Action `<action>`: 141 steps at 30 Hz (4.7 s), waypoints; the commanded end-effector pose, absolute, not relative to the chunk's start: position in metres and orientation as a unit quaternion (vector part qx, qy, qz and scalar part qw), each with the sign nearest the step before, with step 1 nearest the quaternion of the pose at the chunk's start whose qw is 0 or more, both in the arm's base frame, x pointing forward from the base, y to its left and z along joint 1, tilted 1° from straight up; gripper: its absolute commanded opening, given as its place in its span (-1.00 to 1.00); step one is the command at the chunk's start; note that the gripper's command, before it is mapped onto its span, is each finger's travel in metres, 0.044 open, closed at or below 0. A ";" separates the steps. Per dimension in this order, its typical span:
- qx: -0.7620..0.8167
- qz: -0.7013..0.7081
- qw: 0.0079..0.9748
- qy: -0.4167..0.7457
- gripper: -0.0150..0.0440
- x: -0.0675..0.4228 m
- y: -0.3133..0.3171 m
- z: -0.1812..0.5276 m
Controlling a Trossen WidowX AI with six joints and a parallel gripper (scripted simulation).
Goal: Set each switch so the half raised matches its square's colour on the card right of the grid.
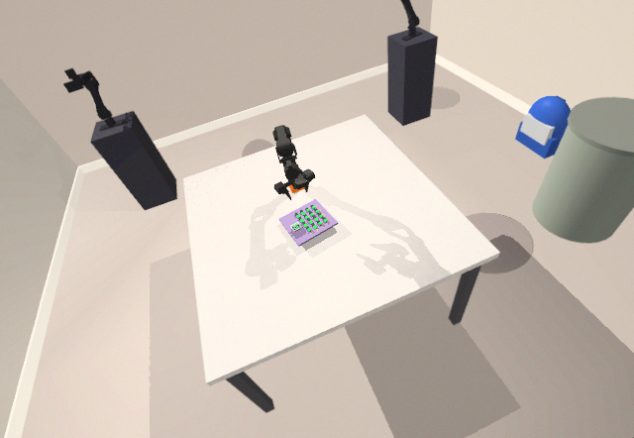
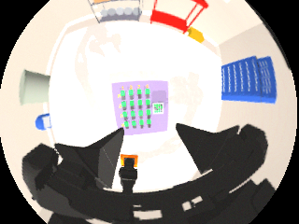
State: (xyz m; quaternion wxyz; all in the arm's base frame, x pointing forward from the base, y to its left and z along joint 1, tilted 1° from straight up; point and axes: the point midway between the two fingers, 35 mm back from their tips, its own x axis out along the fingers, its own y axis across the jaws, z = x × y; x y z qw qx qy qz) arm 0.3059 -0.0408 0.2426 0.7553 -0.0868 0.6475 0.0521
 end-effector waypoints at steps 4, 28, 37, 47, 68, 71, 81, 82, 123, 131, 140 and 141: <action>-0.081 0.059 0.743 0.662 0.51 0.337 -0.032 0.197; -0.074 0.066 0.738 0.667 -0.49 0.363 -0.022 0.104; -0.074 0.066 0.738 0.667 -0.49 0.364 -0.022 0.094; -0.074 0.066 0.738 0.667 -0.49 0.365 -0.022 0.089; -0.074 0.066 0.738 0.667 -0.49 0.365 -0.022 0.088; -0.074 0.066 0.738 0.667 -0.49 0.365 -0.022 0.087; -0.074 0.066 0.738 0.667 -0.49 0.365 -0.022 0.086; -0.074 0.066 0.738 0.667 -0.49 0.365 -0.022 0.086; -0.075 0.064 0.730 0.676 -0.49 0.377 -0.038 0.149; -0.077 0.063 0.722 0.685 -0.49 0.389 -0.048 0.118; -0.077 0.063 0.721 0.686 -0.49 0.389 -0.048 0.105; -0.077 0.063 0.721 0.686 -0.49 0.389 -0.048 0.105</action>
